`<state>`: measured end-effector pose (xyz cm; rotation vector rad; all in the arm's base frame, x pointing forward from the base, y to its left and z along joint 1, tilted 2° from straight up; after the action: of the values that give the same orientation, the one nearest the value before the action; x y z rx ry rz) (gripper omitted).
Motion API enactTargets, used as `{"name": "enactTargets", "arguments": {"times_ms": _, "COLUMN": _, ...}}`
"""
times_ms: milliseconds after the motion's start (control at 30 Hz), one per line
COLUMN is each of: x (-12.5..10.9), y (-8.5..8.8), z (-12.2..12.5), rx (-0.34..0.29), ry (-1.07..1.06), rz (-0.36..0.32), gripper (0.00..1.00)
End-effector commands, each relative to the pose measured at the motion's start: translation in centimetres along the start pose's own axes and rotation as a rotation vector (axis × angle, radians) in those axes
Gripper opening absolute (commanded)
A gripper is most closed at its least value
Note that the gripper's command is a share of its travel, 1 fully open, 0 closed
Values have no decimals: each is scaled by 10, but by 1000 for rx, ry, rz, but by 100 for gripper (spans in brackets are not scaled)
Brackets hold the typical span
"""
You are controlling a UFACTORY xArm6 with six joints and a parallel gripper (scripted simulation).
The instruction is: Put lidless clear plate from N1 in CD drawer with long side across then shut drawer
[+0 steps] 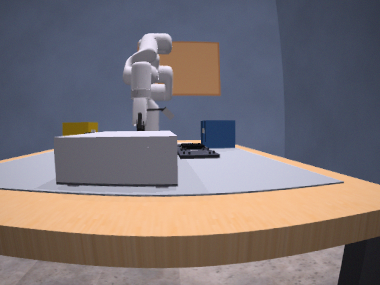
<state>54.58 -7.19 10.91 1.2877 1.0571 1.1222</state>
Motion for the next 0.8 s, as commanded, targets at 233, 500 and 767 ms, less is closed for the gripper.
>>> {"name": "enactTargets", "arguments": {"times_ms": 233, "x": 1, "y": 2, "z": 17, "rx": -5, "ry": 0, "rz": 0, "gripper": 0}}
{"name": "enactTargets", "arguments": {"times_ms": 500, "x": 2, "y": 2, "z": 30, "rx": -5, "ry": 0, "rz": 0, "gripper": 0}}
{"name": "enactTargets", "arguments": {"times_ms": 767, "x": 2, "y": 2, "z": 36, "rx": -5, "ry": 0, "rz": 0, "gripper": 0}}
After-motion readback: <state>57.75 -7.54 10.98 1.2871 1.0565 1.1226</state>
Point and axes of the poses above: the point where the finger pads meet when closed, its own y axis back along the fingers, its own z axis across the jaws, x = y × z, the point moved 7 cm from there along y, back along the fingers, and after that the axes turned 3 degrees about -y, right-handed, at the moved point
